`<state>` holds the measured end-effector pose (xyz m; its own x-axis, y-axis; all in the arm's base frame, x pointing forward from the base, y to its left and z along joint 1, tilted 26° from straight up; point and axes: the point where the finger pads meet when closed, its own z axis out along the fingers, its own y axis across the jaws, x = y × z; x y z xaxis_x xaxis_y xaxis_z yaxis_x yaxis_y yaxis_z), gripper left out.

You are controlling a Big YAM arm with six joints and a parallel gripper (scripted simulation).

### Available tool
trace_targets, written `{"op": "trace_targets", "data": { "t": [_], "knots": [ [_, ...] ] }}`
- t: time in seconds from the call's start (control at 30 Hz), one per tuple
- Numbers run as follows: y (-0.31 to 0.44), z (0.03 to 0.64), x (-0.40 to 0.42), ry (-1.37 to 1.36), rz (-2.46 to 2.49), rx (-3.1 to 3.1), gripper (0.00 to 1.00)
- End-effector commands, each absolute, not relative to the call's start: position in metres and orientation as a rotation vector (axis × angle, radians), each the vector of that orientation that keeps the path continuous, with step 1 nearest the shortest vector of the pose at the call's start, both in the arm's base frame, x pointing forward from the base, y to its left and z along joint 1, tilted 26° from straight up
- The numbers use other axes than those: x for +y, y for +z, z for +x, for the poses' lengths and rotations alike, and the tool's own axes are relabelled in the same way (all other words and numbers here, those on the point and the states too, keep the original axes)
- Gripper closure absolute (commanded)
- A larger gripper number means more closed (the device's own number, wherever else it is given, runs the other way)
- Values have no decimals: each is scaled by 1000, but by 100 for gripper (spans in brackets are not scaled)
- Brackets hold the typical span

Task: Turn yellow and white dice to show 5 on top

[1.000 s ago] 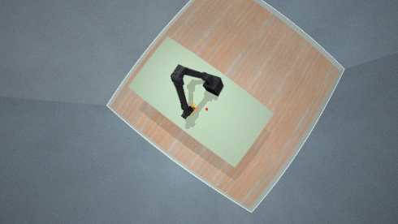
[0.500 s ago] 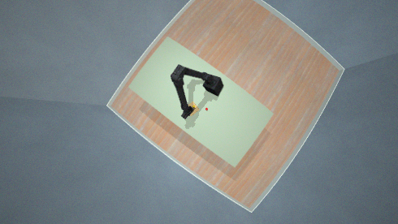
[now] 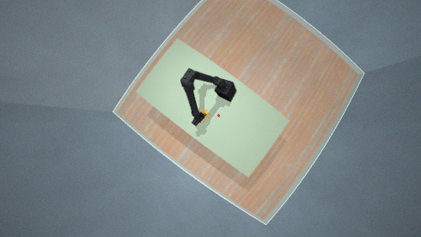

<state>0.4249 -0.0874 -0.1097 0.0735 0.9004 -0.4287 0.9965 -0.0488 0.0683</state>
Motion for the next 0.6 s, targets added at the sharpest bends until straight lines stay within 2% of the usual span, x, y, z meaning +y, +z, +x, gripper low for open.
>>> {"op": "trace_targets", "data": {
  "t": [0.0,0.57],
  "knots": [
    [-98,446,-90,-332,1997,1863,81],
    [-97,448,-91,-329,1999,1858,81]
  ]
}}
